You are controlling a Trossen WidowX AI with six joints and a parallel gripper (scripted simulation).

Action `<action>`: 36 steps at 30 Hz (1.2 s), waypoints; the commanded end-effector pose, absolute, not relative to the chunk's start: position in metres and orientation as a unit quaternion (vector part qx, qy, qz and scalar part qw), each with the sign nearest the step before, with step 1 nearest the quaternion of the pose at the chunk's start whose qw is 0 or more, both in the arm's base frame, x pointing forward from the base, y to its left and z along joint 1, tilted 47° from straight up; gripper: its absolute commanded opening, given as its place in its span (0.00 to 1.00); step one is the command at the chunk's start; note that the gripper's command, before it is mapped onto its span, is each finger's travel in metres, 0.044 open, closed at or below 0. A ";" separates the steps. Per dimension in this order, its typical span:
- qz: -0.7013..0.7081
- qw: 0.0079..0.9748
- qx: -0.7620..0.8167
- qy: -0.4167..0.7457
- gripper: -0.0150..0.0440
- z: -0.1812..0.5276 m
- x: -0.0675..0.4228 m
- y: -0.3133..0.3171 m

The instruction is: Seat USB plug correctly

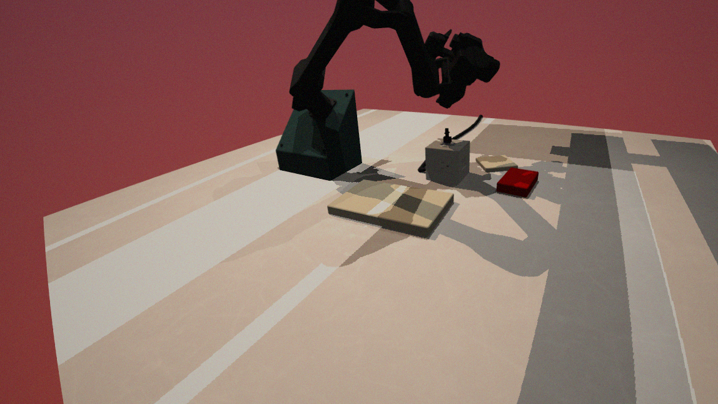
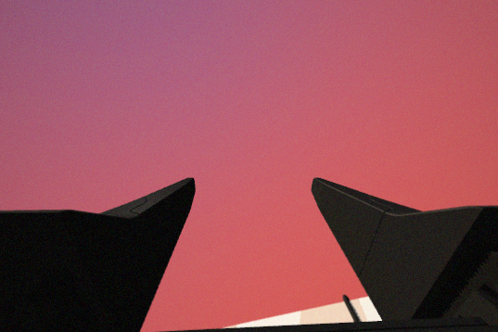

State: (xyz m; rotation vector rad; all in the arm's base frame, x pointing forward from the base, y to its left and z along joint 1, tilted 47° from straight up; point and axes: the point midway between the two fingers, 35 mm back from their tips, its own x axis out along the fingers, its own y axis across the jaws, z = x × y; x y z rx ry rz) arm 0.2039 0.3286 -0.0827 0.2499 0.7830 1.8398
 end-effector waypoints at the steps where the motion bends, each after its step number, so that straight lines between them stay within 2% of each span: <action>1: 0.765 0.537 0.108 0.339 0.98 -0.084 0.205 0.329; 3: 0.701 0.562 0.129 0.421 1.00 -0.095 0.217 0.334; 7: 0.451 0.615 0.187 0.619 1.00 -0.127 0.247 0.329; 12: 0.081 0.651 0.230 0.719 1.00 -0.148 0.267 0.288; 15: -0.135 0.667 0.239 0.693 1.00 -0.142 0.273 0.251; 18: -0.310 0.686 0.238 0.614 1.00 -0.119 0.278 0.211; 25: -0.440 0.709 0.231 0.501 1.00 -0.083 0.286 0.174; 32: -0.540 0.748 0.221 0.317 1.00 -0.017 0.300 0.134; 36: -0.544 0.751 0.221 0.302 1.00 -0.012 0.300 0.132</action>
